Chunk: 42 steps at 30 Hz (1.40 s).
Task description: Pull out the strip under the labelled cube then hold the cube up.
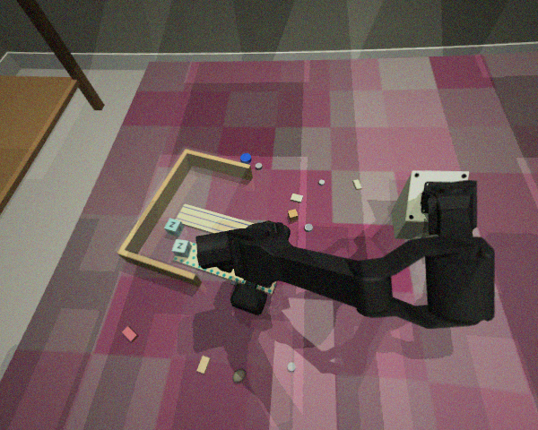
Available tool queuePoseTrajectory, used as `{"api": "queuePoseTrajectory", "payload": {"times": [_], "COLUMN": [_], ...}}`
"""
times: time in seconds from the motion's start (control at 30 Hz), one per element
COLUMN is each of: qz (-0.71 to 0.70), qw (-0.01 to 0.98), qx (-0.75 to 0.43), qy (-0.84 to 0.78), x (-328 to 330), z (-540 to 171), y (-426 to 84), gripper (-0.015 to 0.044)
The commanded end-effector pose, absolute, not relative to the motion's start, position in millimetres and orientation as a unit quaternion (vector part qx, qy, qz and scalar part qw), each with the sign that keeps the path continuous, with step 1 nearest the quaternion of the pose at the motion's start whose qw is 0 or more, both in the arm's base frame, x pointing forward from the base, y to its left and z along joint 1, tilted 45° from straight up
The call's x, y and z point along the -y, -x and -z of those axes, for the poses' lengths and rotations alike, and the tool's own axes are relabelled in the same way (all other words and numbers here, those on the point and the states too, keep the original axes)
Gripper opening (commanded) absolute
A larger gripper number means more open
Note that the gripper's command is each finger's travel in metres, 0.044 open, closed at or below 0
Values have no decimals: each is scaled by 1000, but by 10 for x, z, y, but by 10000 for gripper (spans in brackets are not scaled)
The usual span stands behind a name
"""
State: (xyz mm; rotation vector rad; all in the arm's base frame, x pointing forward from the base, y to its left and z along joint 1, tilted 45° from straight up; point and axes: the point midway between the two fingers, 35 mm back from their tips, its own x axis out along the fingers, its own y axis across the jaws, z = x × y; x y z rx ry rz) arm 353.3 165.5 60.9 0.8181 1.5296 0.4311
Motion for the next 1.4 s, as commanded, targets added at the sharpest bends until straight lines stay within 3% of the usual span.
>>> {"api": "queuePoseTrajectory", "payload": {"times": [0.0,1.37], "qz": [-189,-188], "qw": [619,618], "qx": [-675,-676], "qy": [-354,-355], "x": [-1715,-1828], "z": [-591,-684], "y": [-3413,-2820], "gripper": [0,0]}}
